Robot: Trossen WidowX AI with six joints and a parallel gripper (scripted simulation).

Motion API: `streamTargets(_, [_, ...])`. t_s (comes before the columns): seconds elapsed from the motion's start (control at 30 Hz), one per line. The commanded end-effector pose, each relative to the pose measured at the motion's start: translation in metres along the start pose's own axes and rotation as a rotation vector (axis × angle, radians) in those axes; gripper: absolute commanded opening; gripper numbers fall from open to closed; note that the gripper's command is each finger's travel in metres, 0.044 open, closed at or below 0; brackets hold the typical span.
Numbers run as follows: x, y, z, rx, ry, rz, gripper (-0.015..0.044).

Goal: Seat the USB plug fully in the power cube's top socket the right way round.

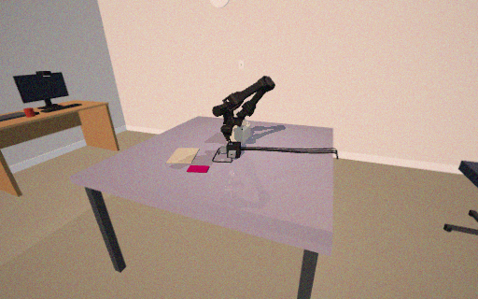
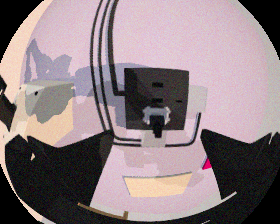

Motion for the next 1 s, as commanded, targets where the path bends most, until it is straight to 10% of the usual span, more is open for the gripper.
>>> streamTargets(0.0, [-0.0034,0.0015,-0.0007,-0.007,-0.008,0.0,0.044])
streamTargets(0.6, [-0.0016,0.0003,-0.0003,0.0,-0.001,-0.001,0.002])
streamTargets(0.97, [-0.0016,0.0003,-0.0003,0.0,-0.001,-0.001,0.0])
Point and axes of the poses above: the point midway between the two fingers, 35 mm back from their tips, its own x axis back along the fingers, its own y axis across the jaws, z = x × y, the point moved 7 cm from there along x, back along the fingers, and after that the axes turned 13 degrees about x, right-handed, at the moved point
